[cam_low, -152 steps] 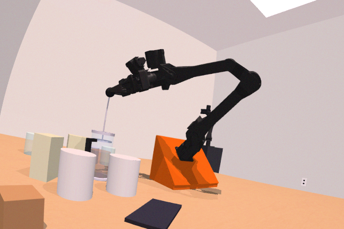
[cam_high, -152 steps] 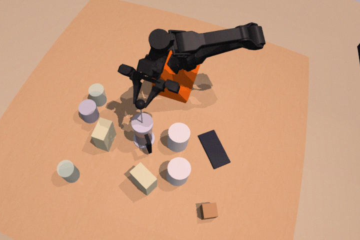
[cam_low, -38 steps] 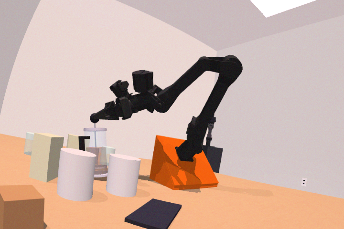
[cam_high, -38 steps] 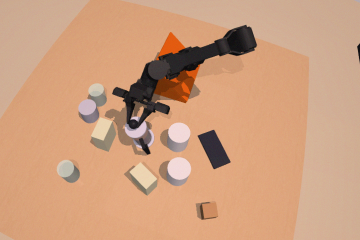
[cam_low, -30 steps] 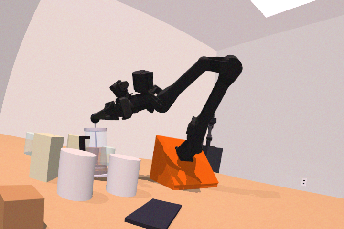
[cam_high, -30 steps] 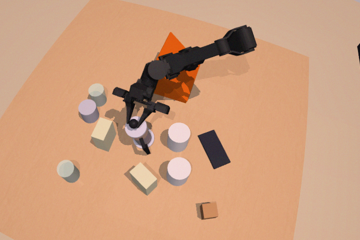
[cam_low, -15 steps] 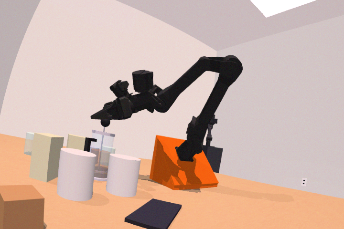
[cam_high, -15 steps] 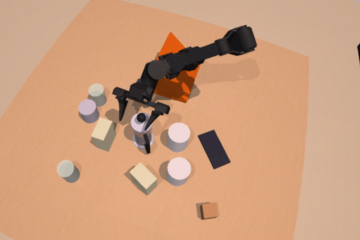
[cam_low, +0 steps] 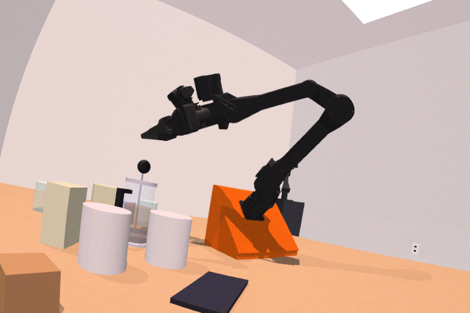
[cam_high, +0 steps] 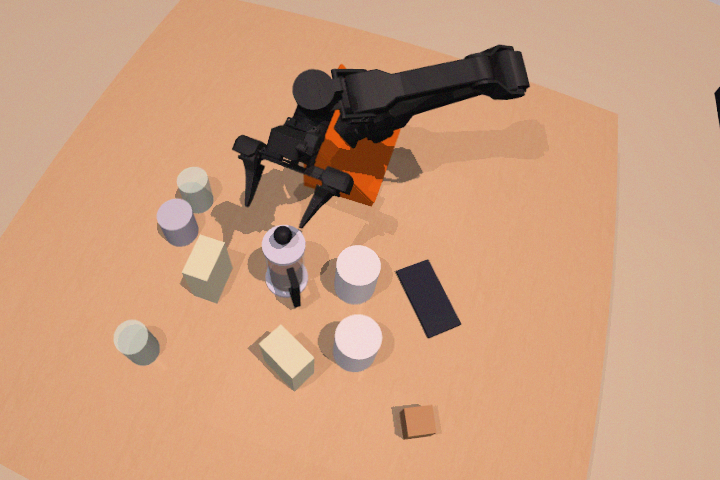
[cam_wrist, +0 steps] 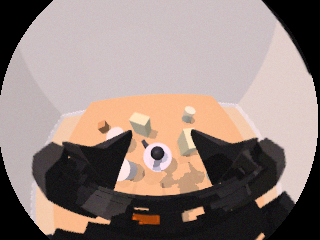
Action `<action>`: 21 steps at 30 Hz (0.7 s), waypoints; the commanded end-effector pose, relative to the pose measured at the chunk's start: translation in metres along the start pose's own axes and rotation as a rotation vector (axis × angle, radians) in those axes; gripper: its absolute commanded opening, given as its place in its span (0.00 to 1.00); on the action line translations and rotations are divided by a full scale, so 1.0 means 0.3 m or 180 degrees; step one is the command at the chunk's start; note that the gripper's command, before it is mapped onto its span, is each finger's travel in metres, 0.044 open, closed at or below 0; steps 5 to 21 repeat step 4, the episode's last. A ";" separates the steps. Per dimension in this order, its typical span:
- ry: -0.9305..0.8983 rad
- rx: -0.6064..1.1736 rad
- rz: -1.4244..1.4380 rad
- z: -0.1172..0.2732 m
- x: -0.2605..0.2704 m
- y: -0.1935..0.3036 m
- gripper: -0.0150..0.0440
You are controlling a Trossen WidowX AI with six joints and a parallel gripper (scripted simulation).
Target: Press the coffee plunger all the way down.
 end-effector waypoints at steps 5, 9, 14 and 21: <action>-0.0049 0.0008 0.0022 0.030 0.017 -0.017 1.00; -0.0049 0.0008 0.0022 0.030 0.017 -0.017 1.00; -0.0049 0.0008 0.0022 0.030 0.017 -0.017 1.00; -0.0049 0.0008 0.0022 0.030 0.017 -0.017 1.00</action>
Point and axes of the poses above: the point midway between the two fingers, 35 mm back from their tips, its own z axis back along the fingers, its own x axis across the jaws, y = z × x, the point moved 8 cm from there along z, back along the fingers
